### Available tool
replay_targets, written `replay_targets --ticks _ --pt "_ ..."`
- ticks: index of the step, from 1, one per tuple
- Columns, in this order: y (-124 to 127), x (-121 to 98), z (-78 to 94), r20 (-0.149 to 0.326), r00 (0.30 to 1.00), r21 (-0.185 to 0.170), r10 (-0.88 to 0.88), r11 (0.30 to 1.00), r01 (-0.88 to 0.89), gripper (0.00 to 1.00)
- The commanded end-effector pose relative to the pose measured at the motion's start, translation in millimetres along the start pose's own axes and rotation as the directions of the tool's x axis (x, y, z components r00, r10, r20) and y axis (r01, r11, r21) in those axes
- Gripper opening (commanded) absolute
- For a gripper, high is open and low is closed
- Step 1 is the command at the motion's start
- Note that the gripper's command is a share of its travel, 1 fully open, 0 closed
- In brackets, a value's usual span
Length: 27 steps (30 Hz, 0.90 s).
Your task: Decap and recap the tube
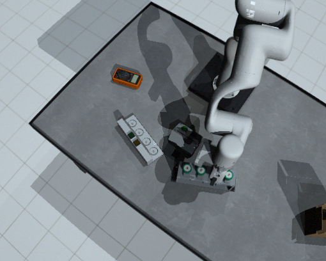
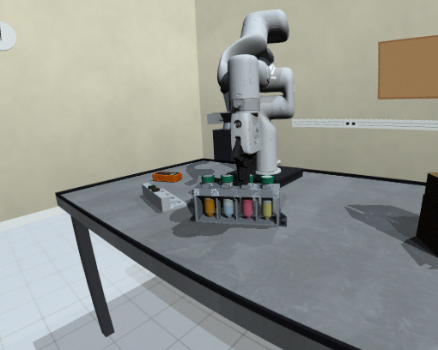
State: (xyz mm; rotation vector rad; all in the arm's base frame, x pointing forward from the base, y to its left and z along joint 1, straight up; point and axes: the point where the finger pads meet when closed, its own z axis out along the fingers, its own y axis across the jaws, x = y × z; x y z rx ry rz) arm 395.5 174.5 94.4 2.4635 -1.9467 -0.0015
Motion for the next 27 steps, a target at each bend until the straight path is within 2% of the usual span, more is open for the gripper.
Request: replay_targets --ticks 1,3,5,8,18,25,26,27 --pt "-1.9 -0.3 -1.8 -0.001 0.961 0.006 -0.276 0.961 0.276 0.00" --pt "-1.9 -0.3 -1.8 -0.001 0.931 0.006 -0.365 0.931 0.365 0.00" --pt "-1.9 -0.3 -1.8 -0.001 0.931 0.006 -0.365 0.931 0.365 0.00" --pt "-1.9 -0.3 -1.8 -0.002 0.858 0.006 -0.514 0.858 0.514 0.00" --pt "-1.9 -0.3 -2.0 -0.004 0.531 0.004 -0.847 0.531 0.847 0.00" --pt "-1.9 -0.3 -2.0 -0.004 0.531 0.004 -0.847 0.531 0.847 0.00" --pt "-1.9 -0.4 -2.0 -0.004 0.531 0.004 -0.847 0.531 0.847 0.46" --pt "-1.9 -0.3 -2.0 -0.004 0.531 0.004 -0.847 0.531 0.847 0.46"
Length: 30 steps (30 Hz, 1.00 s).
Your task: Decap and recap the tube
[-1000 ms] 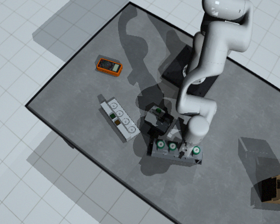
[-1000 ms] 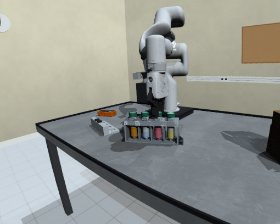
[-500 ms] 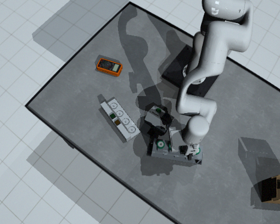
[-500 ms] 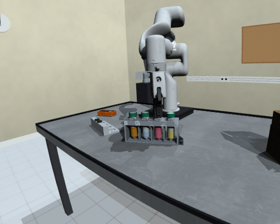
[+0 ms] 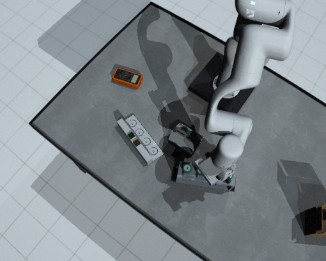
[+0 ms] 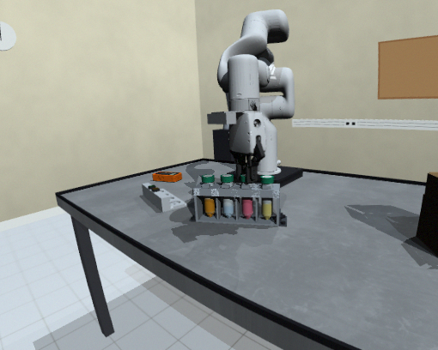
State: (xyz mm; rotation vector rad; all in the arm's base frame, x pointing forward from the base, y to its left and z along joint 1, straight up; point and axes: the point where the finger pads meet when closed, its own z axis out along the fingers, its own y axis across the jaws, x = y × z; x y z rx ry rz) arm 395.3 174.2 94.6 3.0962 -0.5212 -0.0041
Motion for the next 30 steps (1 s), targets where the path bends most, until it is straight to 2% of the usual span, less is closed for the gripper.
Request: replay_targets --ticks 1,9,10,12,13,15,20,27,29,30 --pt "-1.7 1.5 -1.8 -0.005 1.000 0.005 -0.007 1.000 0.007 0.46" --pt "-1.6 1.5 -1.8 -0.005 1.000 0.005 -0.007 1.000 0.007 0.46" --pt "-1.6 1.5 -1.8 -0.005 0.997 0.005 0.076 0.997 -0.076 0.46" --pt "-1.6 1.5 -1.8 -0.005 0.997 0.005 0.076 0.997 -0.076 0.46" --pt "-1.6 1.5 -1.8 -0.004 0.987 0.006 0.159 0.987 -0.159 0.46" --pt "-1.6 1.5 -1.8 -0.003 0.947 0.006 0.321 0.947 -0.321 0.46" --pt "-1.6 1.5 -1.8 -0.002 0.858 0.007 0.513 0.858 -0.513 0.46" --pt "-1.6 1.5 -1.8 0.000 0.645 0.007 0.764 0.645 -0.764 0.46" --pt "-1.6 1.5 -1.8 0.000 0.645 0.007 0.764 0.645 -0.764 0.46" --pt "-1.6 1.5 -1.8 0.001 0.562 0.007 0.827 0.562 -0.827 0.46"
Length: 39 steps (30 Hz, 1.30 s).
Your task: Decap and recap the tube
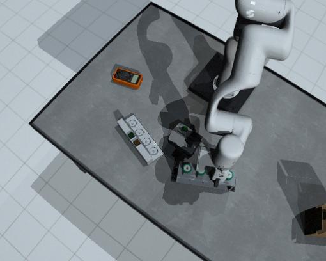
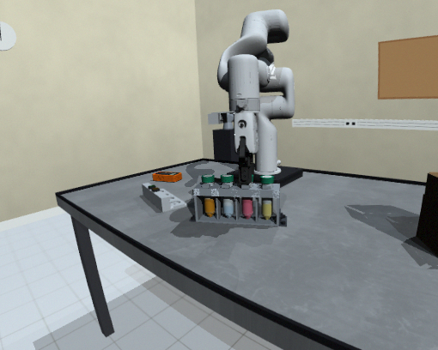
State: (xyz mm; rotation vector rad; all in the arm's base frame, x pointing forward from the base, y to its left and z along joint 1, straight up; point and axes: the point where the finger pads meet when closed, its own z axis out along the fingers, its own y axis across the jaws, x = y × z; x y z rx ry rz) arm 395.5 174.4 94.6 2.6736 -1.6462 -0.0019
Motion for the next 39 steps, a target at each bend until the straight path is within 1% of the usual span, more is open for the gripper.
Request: replay_targets --ticks 1,8,9,23,27,31,33,36,39 --pt "-1.9 0.0 -1.8 0.001 0.964 0.006 0.267 0.964 -0.267 0.46" --pt "-1.9 0.0 -1.8 0.001 0.964 0.006 0.267 0.964 -0.267 0.46" --pt "-1.9 0.0 -1.8 0.001 0.964 0.006 0.267 0.964 -0.267 0.00" --pt "-2.0 0.0 -1.9 0.001 0.964 0.006 0.266 0.964 -0.266 0.00" --pt "-2.0 0.0 -1.8 0.000 0.998 0.006 0.070 0.998 -0.070 0.00" --pt "-2.0 0.0 -1.8 -0.001 0.992 0.006 -0.130 0.992 0.130 0.00" --pt "-2.0 0.0 -1.8 -0.001 0.992 0.006 -0.130 0.992 0.130 0.00" --pt "-2.0 0.0 -1.8 -0.002 0.968 0.006 -0.251 0.968 0.251 0.00" --pt "-2.0 0.0 -1.8 -0.002 0.968 0.006 -0.251 0.968 0.251 0.00"
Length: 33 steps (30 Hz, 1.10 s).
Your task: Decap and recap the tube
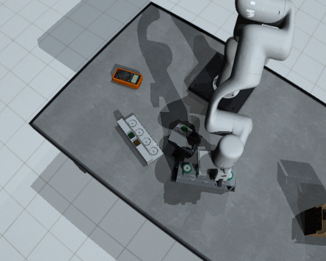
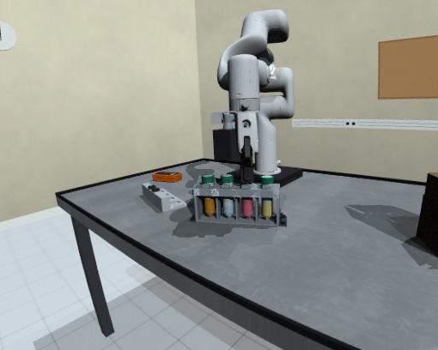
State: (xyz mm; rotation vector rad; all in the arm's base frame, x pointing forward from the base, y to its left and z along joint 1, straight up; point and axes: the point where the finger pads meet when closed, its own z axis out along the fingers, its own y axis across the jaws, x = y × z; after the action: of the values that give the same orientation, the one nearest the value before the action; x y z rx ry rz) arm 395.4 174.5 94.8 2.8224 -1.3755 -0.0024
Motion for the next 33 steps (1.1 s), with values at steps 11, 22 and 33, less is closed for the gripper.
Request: replay_targets --ticks 11,22,33 --pt "-1.9 0.5 -1.6 -0.002 0.998 0.006 -0.057 0.998 0.057 0.46" --pt "-2.0 0.5 -4.6 0.000 0.979 0.006 0.204 0.979 -0.204 0.46" --pt "-2.0 0.5 -8.7 0.000 0.979 0.006 0.204 0.979 -0.204 0.46"
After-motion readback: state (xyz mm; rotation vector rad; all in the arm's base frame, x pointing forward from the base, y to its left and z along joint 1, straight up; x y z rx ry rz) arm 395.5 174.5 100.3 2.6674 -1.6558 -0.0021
